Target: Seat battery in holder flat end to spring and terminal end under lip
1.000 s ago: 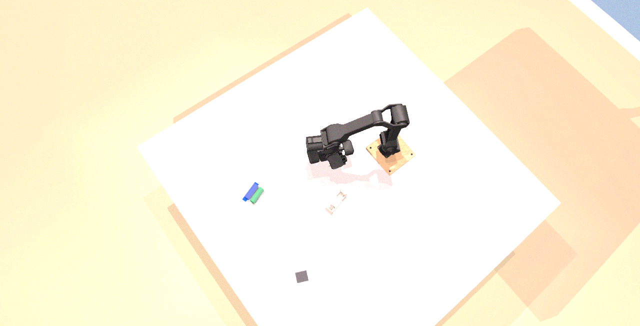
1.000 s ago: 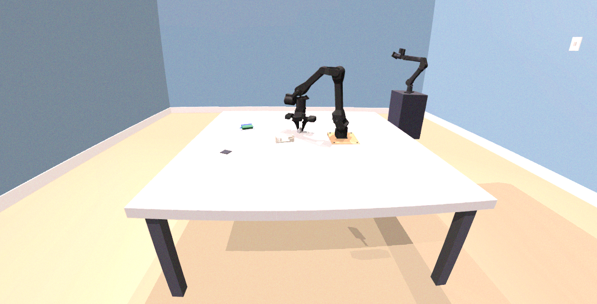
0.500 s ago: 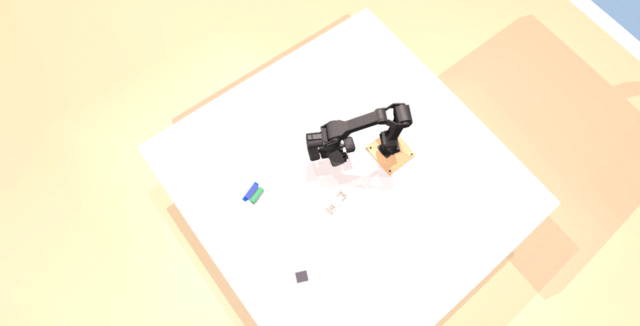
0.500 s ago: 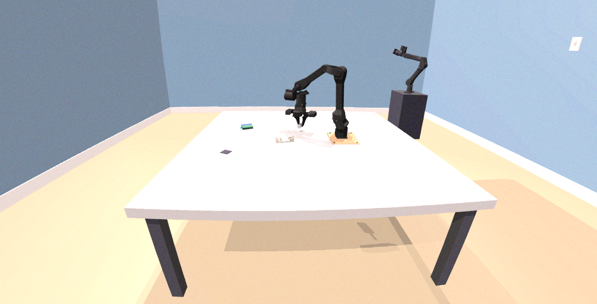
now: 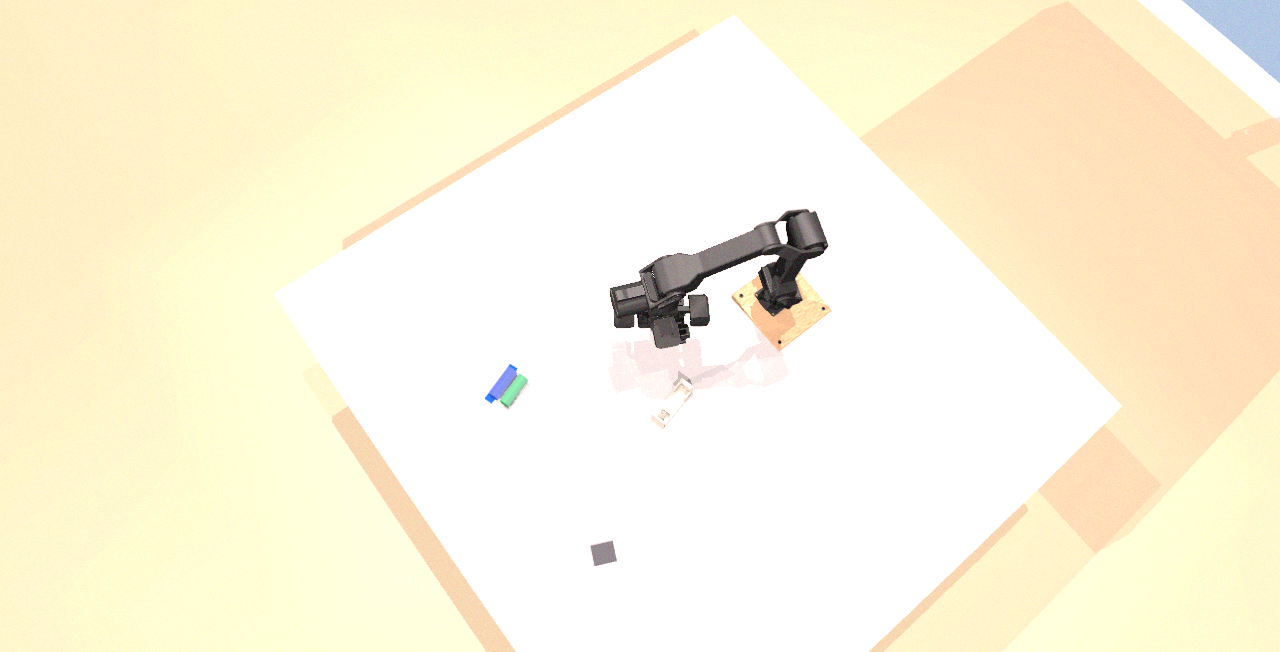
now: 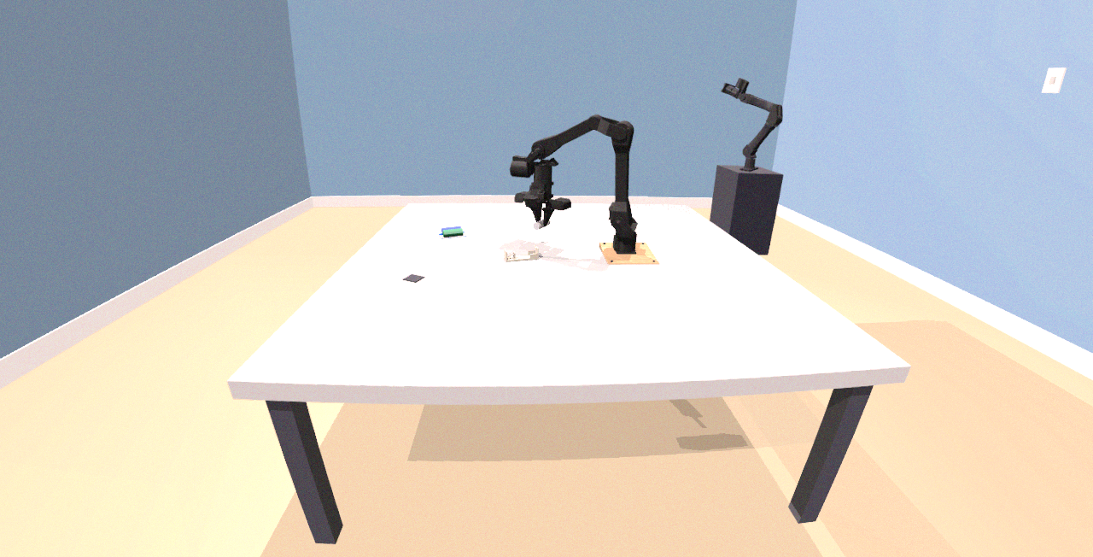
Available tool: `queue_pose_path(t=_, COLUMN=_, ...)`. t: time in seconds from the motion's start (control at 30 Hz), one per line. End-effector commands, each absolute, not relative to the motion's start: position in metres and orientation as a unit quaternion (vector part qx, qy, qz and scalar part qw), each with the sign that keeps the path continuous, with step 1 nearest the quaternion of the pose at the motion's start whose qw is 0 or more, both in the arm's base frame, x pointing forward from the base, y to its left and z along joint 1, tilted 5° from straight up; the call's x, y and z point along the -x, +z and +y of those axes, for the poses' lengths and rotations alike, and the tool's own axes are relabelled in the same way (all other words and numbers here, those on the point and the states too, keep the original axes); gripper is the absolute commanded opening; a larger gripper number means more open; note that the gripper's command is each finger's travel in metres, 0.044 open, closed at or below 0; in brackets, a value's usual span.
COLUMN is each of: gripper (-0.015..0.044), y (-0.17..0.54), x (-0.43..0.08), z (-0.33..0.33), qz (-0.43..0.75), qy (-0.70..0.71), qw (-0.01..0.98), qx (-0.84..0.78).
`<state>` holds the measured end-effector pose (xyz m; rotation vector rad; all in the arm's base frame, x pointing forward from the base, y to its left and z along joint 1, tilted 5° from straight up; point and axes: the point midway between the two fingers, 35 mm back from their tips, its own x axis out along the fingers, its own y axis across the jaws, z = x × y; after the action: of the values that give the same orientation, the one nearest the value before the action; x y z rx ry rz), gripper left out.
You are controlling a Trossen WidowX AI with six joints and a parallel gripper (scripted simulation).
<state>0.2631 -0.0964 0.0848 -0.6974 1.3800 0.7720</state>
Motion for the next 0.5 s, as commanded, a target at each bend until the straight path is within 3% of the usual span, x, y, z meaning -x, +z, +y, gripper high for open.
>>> queue_pose_path(t=0.0, gripper=0.0079, y=0.090, x=-0.279, z=-0.077, qz=0.626, qy=0.304, qw=0.666, qx=0.267)
queue_pose_path(t=0.47, gripper=0.0079, y=0.110, x=-0.319, z=-0.001, qz=0.673, qy=0.168, qw=0.710, qx=0.122)
